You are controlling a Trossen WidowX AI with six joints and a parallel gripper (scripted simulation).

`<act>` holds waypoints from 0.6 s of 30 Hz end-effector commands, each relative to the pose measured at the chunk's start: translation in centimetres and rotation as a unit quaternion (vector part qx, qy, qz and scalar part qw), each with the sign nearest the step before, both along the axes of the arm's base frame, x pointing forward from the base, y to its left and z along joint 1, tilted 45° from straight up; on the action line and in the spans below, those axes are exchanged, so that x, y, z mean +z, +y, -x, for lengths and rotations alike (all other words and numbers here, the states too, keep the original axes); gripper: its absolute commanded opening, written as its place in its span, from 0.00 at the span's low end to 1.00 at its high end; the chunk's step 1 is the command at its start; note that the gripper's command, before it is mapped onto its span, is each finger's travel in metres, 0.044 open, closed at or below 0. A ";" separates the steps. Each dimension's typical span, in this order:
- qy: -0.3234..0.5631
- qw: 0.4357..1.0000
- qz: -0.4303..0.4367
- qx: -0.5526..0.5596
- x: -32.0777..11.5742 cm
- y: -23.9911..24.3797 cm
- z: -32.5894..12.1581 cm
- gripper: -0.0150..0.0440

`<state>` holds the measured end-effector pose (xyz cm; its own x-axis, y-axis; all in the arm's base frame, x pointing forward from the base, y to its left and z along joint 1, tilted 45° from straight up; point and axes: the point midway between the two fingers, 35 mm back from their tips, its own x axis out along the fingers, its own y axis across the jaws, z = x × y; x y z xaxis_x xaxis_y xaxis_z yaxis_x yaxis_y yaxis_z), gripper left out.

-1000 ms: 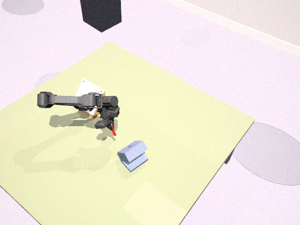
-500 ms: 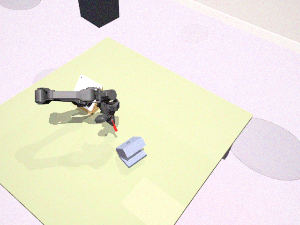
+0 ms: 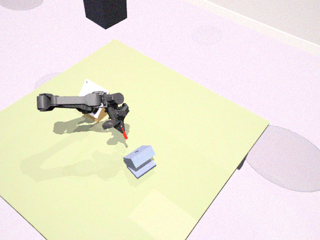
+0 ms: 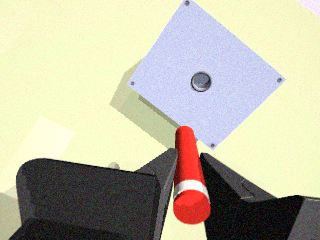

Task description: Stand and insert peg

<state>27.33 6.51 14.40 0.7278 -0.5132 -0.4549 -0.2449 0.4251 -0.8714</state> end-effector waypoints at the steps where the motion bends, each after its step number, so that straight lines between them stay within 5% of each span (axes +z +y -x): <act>1: -0.005 1.000 0.006 0.004 0.0 0.1 -0.1 0.25; 18: -0.014 1.000 0.004 0.011 -0.5 0.1 -1.5 0.25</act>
